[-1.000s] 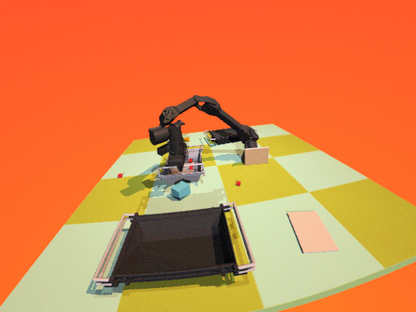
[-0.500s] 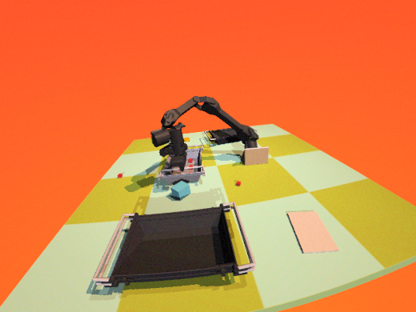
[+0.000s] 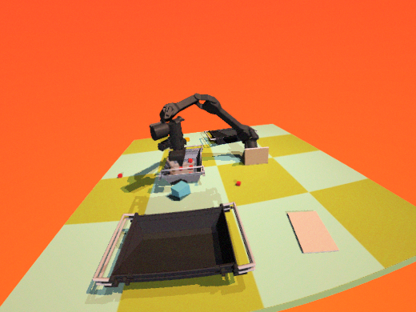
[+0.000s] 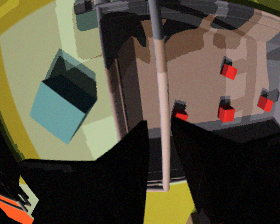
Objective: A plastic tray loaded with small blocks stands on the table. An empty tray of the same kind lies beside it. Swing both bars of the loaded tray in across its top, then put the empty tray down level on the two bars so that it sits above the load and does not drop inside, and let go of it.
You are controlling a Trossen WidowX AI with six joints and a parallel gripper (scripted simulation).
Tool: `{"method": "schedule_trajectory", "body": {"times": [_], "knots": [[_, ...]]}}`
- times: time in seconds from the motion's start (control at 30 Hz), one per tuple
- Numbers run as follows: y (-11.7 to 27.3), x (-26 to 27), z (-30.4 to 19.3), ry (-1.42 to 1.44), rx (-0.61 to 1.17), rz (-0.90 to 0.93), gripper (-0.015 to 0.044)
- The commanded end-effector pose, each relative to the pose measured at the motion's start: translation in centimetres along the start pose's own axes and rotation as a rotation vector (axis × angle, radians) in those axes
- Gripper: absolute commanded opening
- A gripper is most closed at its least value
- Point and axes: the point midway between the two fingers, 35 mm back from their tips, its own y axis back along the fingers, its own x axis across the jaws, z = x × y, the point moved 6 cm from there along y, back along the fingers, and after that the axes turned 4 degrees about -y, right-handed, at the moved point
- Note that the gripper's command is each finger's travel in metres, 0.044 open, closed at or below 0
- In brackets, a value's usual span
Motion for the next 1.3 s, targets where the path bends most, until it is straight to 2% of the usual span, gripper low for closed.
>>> {"method": "schedule_trajectory", "body": {"times": [0.0, 0.6, 0.83, 0.87, 0.9, 1.0, 1.27], "knots": [[0.0, 0.1, -0.1, 0.003, -0.003, 0.0, 0.0081], [0.0, 0.1, -0.1, 0.003, -0.003, 0.0, 0.0081], [3.5, 0.1, 0.0, 0.002, 0.0, 0.002, 0.0081], [1.1, -0.2, 0.1, 0.009, 0.012, -0.012, 0.0081], [1.2, -0.7, 0.3, 0.009, 0.012, -0.011, 0.0081], [1.4, -3.7, 1.4, 0.006, 0.011, -0.001, 0.0081], [1.5, -16.5, 3.5, -0.002, 0.003, 0.014, 0.0081]]}}
